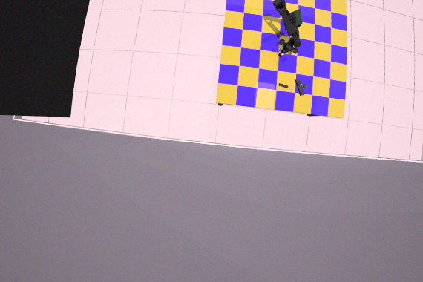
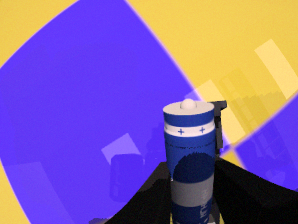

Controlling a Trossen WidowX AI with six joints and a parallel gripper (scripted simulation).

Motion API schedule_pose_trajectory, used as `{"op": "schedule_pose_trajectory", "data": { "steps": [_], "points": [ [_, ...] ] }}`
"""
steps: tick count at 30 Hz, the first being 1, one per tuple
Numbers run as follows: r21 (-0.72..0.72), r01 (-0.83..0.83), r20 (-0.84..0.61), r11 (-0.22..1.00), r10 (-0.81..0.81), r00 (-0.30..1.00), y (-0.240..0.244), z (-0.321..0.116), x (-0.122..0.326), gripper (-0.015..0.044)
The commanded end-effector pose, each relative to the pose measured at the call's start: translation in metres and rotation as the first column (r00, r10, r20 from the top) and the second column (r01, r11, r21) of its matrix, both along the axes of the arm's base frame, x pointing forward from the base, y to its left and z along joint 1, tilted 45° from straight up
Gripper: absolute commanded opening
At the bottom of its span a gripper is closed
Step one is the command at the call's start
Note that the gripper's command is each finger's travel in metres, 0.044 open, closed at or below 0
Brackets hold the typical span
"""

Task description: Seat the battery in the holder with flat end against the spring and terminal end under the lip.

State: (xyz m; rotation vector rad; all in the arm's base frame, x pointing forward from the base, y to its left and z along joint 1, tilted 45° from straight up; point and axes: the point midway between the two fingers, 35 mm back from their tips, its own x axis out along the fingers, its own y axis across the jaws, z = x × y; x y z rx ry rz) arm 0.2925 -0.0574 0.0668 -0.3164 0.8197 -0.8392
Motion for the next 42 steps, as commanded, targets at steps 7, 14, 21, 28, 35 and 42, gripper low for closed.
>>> {"op": "schedule_pose_trajectory", "data": {
  "steps": [7,14,21,28,35,42],
  "points": [
    [-0.031,-0.031,0.033,0.999,0.032,0.999,-0.002,-0.001,-0.003,0.0072],
    [-0.051,-0.049,0.054,0.997,0.052,0.997,-0.004,-0.002,-0.006,0.0072],
    [-0.065,-0.06,0.067,0.996,0.064,0.996,-0.005,-0.002,-0.008,0.0072],
    [-0.063,-0.062,0.067,0.996,0.066,0.996,-0.003,-0.007,-0.014,0.0072],
    [-0.062,-0.065,0.066,0.996,0.069,0.995,-0.001,-0.011,-0.02,0.0072],
    [-0.058,-0.067,0.065,0.996,0.071,0.995,0.001,-0.013,-0.025,0.0072]
  ]
}}
